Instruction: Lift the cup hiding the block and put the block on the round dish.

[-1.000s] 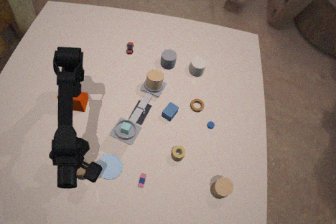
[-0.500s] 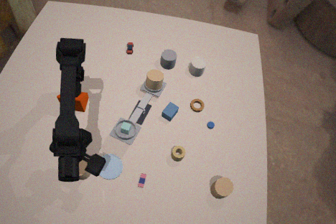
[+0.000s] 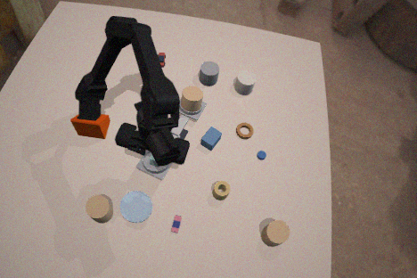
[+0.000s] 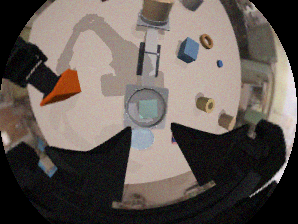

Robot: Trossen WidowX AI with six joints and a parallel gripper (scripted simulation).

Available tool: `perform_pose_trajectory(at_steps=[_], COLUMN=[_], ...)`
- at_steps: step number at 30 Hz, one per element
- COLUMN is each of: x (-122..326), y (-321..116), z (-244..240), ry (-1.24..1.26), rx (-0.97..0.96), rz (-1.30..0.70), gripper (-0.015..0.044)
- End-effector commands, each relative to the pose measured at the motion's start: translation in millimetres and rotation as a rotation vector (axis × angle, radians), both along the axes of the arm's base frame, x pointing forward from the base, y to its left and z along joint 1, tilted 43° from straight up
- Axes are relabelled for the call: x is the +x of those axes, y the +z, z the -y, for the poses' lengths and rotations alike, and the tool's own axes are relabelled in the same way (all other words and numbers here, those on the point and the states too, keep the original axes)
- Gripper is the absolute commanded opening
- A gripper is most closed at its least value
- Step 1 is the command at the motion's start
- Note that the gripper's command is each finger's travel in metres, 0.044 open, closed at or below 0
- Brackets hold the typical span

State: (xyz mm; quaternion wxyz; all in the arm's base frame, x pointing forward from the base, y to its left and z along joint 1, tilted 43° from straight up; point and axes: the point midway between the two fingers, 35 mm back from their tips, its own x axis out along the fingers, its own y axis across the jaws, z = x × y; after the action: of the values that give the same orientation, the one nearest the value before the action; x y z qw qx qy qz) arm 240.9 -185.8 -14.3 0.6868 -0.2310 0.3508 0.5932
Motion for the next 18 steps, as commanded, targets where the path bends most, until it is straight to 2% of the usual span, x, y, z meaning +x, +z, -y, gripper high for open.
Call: perform_pose_trajectory(at_steps=[1, 18], x=[2.7, 4.5], y=[9.3, -9.8], z=[-9.4, -26.3], ry=[-0.013, -0.014], rx=[0.017, 0.017], rz=[-0.006, -0.006], gripper=[0.026, 0.026])
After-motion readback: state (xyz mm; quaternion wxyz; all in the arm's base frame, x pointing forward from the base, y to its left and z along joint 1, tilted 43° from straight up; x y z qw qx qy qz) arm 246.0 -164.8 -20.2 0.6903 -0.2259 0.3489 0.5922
